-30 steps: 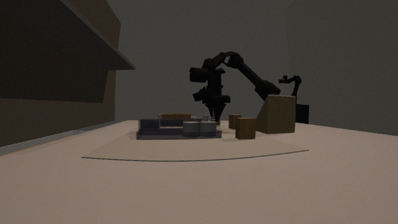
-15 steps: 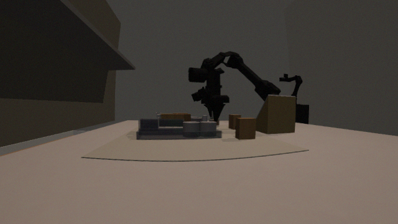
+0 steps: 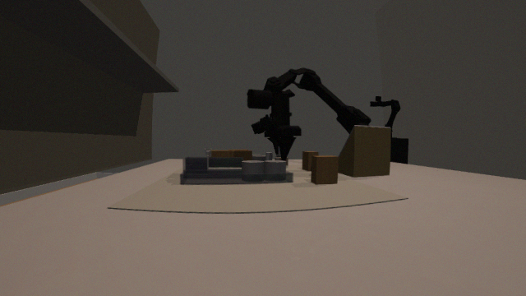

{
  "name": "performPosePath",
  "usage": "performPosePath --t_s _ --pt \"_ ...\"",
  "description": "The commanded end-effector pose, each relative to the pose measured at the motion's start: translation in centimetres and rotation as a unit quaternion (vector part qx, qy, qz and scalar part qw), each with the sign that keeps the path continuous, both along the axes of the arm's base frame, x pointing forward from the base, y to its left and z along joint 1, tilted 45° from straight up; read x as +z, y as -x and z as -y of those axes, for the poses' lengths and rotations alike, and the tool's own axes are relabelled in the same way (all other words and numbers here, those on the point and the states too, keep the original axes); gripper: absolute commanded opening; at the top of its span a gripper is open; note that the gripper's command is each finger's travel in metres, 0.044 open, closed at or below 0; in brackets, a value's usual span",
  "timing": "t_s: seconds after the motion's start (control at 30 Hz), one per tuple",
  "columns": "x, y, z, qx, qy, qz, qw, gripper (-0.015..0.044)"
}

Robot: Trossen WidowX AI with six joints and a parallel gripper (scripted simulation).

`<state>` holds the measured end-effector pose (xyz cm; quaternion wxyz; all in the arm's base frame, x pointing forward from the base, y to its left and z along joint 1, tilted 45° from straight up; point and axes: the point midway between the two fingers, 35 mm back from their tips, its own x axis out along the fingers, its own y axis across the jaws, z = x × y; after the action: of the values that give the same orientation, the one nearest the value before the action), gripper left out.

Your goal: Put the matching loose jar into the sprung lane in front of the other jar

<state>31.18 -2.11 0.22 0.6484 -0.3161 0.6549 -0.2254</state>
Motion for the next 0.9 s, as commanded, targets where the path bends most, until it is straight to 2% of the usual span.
performPosePath --t_s 0.0,0.87 --pt "0.26 -1.08 -0.18 0.002 0.0 0.014 1.0 0.0" --pt "0.36 -2.05 -0.34 0.002 0.0 0.014 1.0 0.0"
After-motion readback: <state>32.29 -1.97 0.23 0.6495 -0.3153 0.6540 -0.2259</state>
